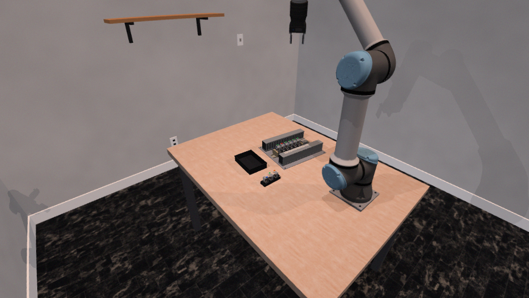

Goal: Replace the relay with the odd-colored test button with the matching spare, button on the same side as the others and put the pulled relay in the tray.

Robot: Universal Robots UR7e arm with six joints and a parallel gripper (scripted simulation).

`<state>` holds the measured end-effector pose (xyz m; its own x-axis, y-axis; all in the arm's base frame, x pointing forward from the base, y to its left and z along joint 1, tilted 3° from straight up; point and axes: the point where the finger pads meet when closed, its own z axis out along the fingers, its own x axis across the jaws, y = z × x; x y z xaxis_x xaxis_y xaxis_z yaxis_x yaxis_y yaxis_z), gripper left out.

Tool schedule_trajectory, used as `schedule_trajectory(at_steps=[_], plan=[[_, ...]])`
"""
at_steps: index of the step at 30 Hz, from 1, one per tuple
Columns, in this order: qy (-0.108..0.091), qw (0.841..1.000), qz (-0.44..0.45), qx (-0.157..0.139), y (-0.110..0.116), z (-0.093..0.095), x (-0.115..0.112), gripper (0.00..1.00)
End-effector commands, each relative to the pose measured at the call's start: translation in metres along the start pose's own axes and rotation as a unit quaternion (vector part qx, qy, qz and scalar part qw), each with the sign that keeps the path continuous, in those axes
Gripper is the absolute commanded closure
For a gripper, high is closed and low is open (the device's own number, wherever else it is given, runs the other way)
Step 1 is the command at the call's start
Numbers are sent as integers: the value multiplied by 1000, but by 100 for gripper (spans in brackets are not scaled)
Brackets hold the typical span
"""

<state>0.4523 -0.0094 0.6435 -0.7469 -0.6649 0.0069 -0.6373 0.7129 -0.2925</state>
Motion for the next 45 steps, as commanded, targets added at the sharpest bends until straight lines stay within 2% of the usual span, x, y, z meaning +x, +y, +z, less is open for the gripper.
schedule_trajectory(at_steps=[1,45], plan=[[-1,1000,0,1,0,0,0,0],[-1,1000,0,1,6,4,-6,0]])
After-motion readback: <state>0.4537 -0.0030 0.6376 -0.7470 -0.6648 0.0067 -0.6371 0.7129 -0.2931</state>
